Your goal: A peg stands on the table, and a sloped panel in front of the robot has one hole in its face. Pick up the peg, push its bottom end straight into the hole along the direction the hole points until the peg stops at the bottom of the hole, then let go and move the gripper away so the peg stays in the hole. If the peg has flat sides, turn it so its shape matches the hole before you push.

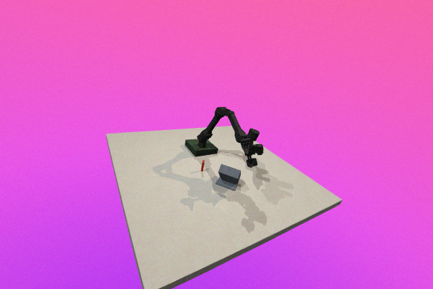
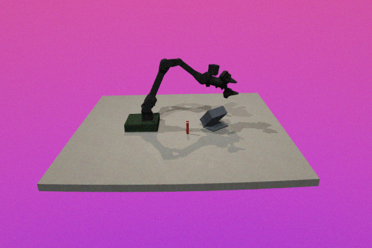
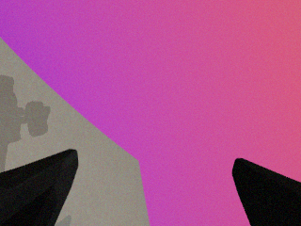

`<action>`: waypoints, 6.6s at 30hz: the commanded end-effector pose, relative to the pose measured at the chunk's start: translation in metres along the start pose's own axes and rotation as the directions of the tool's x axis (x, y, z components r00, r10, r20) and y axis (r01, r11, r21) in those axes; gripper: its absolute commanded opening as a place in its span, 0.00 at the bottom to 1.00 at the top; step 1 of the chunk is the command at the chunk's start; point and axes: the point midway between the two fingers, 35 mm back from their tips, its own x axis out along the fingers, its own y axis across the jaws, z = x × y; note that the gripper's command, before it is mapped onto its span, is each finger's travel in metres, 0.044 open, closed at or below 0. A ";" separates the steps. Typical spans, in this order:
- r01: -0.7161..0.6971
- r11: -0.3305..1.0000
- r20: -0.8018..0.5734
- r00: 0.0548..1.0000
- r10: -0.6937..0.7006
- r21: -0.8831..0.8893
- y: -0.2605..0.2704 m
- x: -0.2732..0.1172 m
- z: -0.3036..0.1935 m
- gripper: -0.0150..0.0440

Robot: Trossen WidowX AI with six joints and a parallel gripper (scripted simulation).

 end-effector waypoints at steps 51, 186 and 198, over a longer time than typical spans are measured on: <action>0.063 0.491 -0.335 0.804 0.490 0.869 0.006 0.010 -0.165 1.00; 0.988 -0.148 -0.475 0.107 0.873 -0.051 0.044 -0.125 -0.328 0.25; 0.988 -0.148 -0.474 0.105 0.874 -0.055 0.009 -0.127 -0.309 0.25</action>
